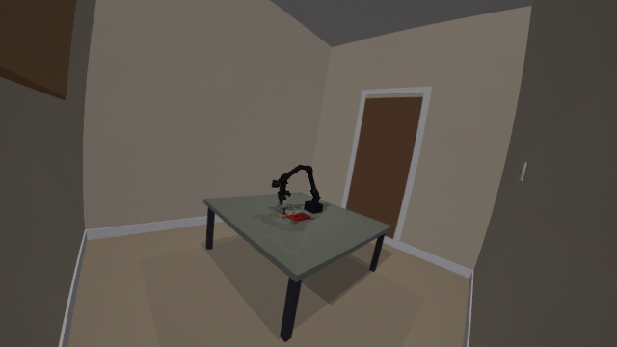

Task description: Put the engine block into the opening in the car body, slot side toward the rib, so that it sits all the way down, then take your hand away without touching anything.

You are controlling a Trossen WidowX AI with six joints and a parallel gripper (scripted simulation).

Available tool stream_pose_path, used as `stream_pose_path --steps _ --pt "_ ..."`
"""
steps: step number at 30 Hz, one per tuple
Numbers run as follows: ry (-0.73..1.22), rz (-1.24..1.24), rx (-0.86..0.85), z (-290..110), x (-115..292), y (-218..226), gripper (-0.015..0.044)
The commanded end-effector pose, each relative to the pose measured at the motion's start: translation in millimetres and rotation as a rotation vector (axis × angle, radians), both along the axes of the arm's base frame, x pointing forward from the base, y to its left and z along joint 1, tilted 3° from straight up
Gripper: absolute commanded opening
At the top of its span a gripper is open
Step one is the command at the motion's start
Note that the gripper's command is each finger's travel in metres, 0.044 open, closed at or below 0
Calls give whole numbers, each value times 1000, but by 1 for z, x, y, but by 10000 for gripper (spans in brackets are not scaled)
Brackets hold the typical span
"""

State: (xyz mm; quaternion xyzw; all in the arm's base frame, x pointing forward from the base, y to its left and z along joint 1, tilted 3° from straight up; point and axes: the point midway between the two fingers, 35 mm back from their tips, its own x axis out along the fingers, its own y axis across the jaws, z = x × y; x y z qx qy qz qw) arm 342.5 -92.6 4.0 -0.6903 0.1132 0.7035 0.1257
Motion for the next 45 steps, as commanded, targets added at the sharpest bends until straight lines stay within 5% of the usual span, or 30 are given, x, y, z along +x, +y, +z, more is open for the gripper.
stream_pose_path --steps 1,27,45 --pt "-9 -4 -6 17 3 -2 0" --pt "-7 -6 -6 87 -2 -1 0" --pt "0 -475 -8 74 9 46 0"
